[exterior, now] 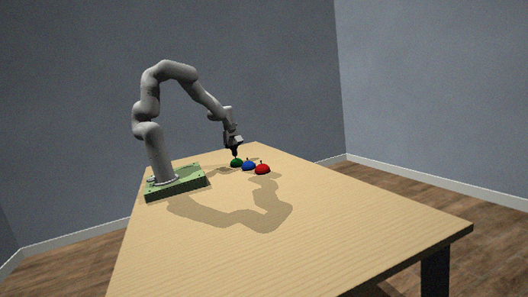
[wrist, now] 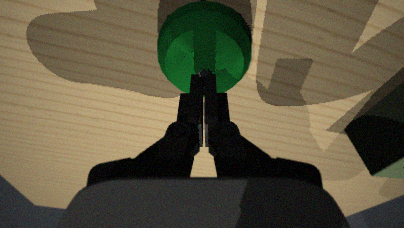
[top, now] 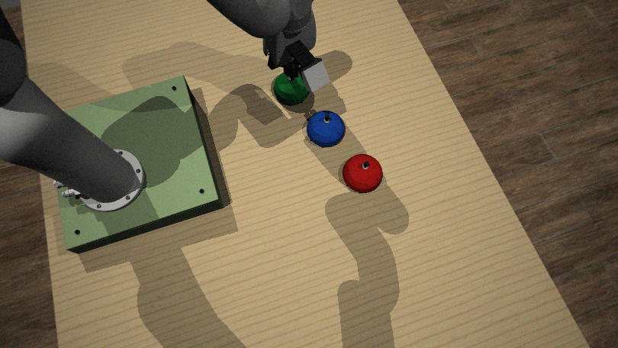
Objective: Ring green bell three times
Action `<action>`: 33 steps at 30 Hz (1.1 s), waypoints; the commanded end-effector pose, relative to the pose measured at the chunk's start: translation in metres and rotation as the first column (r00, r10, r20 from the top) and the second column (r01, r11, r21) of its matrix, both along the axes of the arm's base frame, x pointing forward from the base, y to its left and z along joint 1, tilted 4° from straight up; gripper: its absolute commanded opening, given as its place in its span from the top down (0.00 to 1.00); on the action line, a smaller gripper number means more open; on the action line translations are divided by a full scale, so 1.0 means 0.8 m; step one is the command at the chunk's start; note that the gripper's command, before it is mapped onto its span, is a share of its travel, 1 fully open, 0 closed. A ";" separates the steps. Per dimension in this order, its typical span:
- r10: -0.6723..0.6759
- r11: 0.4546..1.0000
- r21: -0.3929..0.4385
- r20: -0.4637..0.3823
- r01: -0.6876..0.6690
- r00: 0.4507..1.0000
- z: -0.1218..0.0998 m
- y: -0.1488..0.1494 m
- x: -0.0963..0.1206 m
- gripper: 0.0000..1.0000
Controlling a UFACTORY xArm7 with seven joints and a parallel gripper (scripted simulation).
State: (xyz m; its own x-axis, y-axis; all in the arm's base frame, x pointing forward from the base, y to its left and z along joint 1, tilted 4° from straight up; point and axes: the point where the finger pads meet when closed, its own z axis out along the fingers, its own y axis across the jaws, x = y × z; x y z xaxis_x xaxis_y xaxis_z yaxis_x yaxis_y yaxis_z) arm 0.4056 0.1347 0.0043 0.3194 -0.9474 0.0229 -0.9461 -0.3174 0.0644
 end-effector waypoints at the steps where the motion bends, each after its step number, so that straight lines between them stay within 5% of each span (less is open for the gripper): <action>1: 0.000 1.000 0.001 0.004 0.000 1.000 0.001 0.001 0.002 1.00; 33: 0.000 1.000 0.001 0.004 0.000 1.000 -0.003 0.001 0.002 1.00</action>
State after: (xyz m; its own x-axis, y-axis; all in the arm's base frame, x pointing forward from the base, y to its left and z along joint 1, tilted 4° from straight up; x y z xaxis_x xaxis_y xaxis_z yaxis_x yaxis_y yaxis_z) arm 0.4065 0.1350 0.0021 0.3192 -0.9474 0.0224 -0.9463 -0.3174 0.0610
